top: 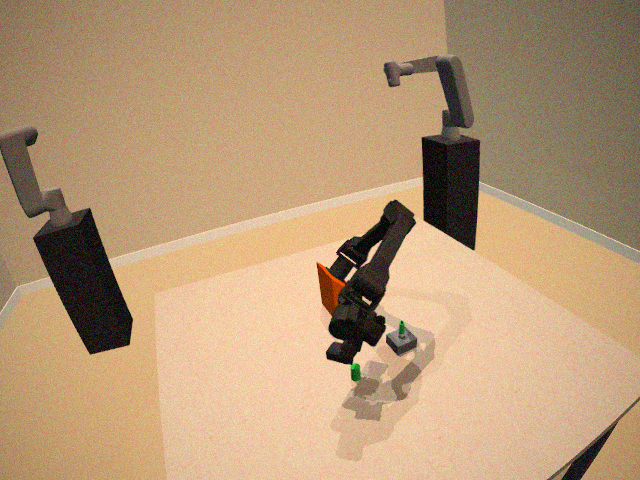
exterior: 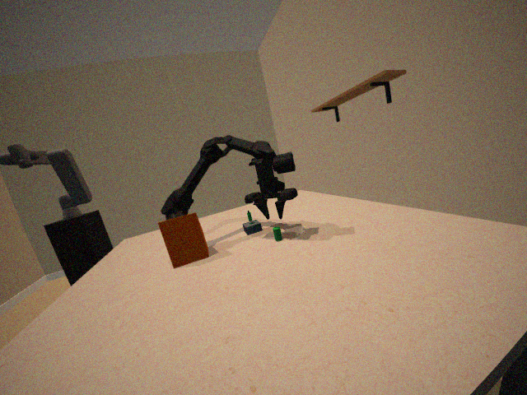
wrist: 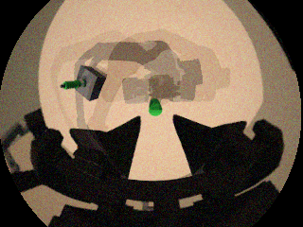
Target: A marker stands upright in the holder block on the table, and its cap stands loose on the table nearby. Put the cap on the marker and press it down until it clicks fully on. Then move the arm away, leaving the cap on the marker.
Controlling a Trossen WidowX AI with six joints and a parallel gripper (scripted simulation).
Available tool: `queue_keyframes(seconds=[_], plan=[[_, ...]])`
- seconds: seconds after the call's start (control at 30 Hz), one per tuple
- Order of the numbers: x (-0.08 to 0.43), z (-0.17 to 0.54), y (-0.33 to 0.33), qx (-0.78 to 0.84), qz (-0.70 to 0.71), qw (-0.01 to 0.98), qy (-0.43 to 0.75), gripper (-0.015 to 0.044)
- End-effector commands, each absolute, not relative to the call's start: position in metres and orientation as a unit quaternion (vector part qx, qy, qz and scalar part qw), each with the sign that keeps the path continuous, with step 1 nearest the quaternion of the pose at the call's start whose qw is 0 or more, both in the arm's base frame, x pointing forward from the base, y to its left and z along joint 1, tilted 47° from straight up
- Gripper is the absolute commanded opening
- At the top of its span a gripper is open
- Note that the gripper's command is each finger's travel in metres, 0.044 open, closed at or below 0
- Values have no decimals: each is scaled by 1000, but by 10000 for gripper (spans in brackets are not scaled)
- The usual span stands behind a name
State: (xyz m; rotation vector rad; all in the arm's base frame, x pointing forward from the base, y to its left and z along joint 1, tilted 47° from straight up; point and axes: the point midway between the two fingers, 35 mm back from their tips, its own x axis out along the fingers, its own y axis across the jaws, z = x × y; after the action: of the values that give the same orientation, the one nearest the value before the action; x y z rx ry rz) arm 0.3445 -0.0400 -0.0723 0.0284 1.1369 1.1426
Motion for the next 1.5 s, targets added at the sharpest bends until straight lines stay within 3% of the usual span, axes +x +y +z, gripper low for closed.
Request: queue_keyframes(seconds=[0.0, 1.37, 1.47], plan=[[344, -77, -36, 15, 510, 694, 508, 236], [340, -122, 13, 17, 511, 694, 507, 236], [340, -122, 12, 16, 511, 694, 507, 157]])
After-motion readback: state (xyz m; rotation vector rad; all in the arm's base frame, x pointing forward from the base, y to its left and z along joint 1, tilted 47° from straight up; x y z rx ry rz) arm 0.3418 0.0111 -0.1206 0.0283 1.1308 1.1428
